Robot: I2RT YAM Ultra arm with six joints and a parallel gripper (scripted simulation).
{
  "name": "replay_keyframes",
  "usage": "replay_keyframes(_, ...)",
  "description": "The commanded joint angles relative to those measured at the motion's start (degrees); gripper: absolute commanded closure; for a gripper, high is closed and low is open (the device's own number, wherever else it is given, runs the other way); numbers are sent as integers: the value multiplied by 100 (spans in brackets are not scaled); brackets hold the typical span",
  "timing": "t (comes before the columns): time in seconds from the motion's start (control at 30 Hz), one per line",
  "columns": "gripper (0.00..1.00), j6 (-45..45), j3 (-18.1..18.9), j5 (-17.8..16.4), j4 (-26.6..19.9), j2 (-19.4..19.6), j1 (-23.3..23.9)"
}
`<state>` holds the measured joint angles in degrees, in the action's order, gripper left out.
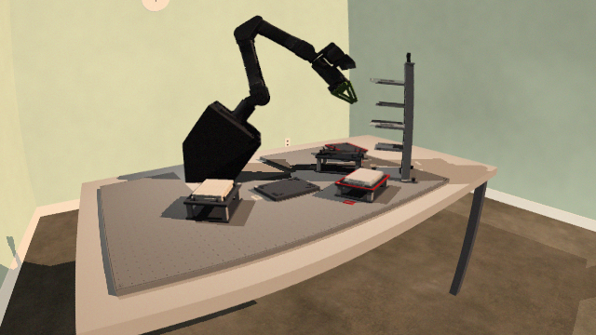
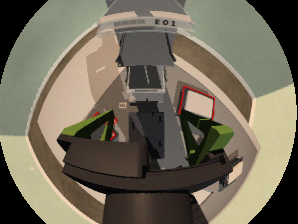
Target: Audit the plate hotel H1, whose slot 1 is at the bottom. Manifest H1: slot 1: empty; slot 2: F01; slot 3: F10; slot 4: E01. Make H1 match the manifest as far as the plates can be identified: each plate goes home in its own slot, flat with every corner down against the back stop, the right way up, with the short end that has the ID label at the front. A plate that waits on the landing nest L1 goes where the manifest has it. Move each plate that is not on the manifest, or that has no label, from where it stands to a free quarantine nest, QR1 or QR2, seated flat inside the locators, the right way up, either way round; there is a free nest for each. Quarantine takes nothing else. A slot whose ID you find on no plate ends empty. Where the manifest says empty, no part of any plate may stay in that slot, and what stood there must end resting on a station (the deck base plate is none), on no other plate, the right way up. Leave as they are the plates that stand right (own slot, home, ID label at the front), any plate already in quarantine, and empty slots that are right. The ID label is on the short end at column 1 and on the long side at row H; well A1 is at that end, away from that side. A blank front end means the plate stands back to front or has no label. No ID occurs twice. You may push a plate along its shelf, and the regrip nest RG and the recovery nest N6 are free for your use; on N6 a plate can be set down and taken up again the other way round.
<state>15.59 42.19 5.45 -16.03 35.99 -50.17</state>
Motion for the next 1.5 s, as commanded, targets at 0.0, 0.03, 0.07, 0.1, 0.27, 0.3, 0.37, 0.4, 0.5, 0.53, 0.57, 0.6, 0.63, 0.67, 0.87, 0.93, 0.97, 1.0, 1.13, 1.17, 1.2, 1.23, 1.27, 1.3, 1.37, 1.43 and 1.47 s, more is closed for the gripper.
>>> replay_keyframes(0.0,0,-32,217,-3,119,-164,29)
replay_keyframes(0.03,0,-32,217,-3,119,-164,29)
replay_keyframes(0.07,0,-32,217,-3,119,-164,29)
replay_keyframes(0.1,0,-32,217,-3,119,-164,29)
replay_keyframes(0.27,0,-32,217,-3,119,-164,29)
replay_keyframes(0.3,0,-32,217,-3,119,-164,29)
replay_keyframes(0.37,0,-32,217,-3,119,-164,29)
replay_keyframes(0.4,0,-32,217,-3,119,-164,29)
replay_keyframes(0.5,0,-32,217,-3,119,-164,29)
replay_keyframes(0.53,0,-32,217,-3,119,-164,29)
replay_keyframes(0.57,0,-32,217,-3,119,-164,29)
replay_keyframes(0.6,0,-32,217,-3,119,-164,29)
replay_keyframes(0.63,0,-32,217,-3,119,-164,29)
replay_keyframes(0.67,0,-32,217,-3,119,-164,29)
replay_keyframes(0.87,0,-32,217,-3,119,-164,29)
replay_keyframes(0.93,0,-32,217,-3,119,-164,29)
replay_keyframes(0.97,0,-32,217,-3,119,-164,29)
replay_keyframes(1.0,0,-32,217,-3,119,-164,29)
replay_keyframes(1.13,0,-32,217,-3,119,-164,29)
replay_keyframes(1.17,0,-32,217,-3,119,-164,29)
replay_keyframes(1.2,0,-22,191,25,107,-203,-24)
replay_keyframes(1.23,0,-12,165,42,67,-237,-61)
replay_keyframes(1.27,0,-5,-17,59,5,-250,-77)
replay_keyframes(1.3,0,2,-118,75,-58,-280,-94)
replay_keyframes(1.37,0,21,-169,110,-85,-358,-130)
replay_keyframes(1.43,0,40,-221,149,-115,-439,-169)
replay_keyframes(1.47,0,44,-247,173,-131,-480,-193)
